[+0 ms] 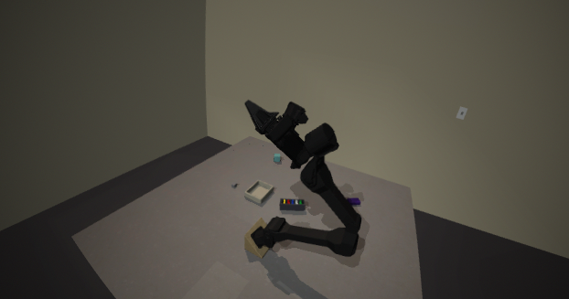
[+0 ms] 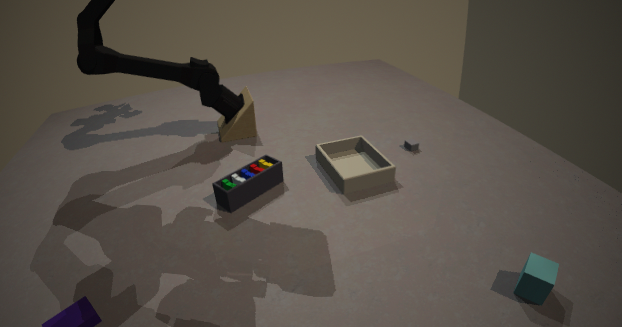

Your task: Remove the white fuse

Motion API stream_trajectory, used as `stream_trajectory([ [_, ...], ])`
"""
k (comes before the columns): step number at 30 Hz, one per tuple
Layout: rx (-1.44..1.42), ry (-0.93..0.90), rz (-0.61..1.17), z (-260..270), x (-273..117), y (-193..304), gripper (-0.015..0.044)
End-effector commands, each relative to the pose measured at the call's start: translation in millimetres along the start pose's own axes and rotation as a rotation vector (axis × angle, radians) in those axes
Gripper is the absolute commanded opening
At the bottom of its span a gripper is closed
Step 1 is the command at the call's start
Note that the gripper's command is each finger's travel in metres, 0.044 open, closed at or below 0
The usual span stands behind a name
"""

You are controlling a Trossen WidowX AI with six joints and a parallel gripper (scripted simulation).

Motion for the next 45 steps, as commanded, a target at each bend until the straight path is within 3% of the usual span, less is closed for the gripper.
stream_trajectory([
  [1, -0.006, 0.211, 0.030, -55.7, 3.7, 3.8, 0.0074],
  [7, -0.004, 0.556, 0.112, -146.3, -11.7, 13.9, 0.0074],
  [13, 0.001, 0.895, 0.253, -228.5, -52.5, 29.3, 0.0074],
  [20, 0.064, 1.255, 0.488, -304.5, -126.2, 55.6, 0.0074],
  [27, 0.180, 1.539, 0.811, -348.1, -216.9, 87.6, 0.0074],
  [33, 0.318, 1.671, 1.184, -357.2, -299.7, 115.9, 0.0074],
  [39, 0.520, 1.631, 1.630, -343.8, -381.9, 142.0, 0.0074],
  [45, 0.548, 1.611, 1.684, -341.0, -391.2, 144.8, 0.0074],
])
Point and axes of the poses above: the point midway between the two fingers, 35 mm back from their tips, its own x axis out along the fingers, its own z axis across the jaws, y = z × x, the point moved 3 cm from there along -x, back along the fingers, and after that the axes turned 12 degrees about -x, right-handed, at the moved point
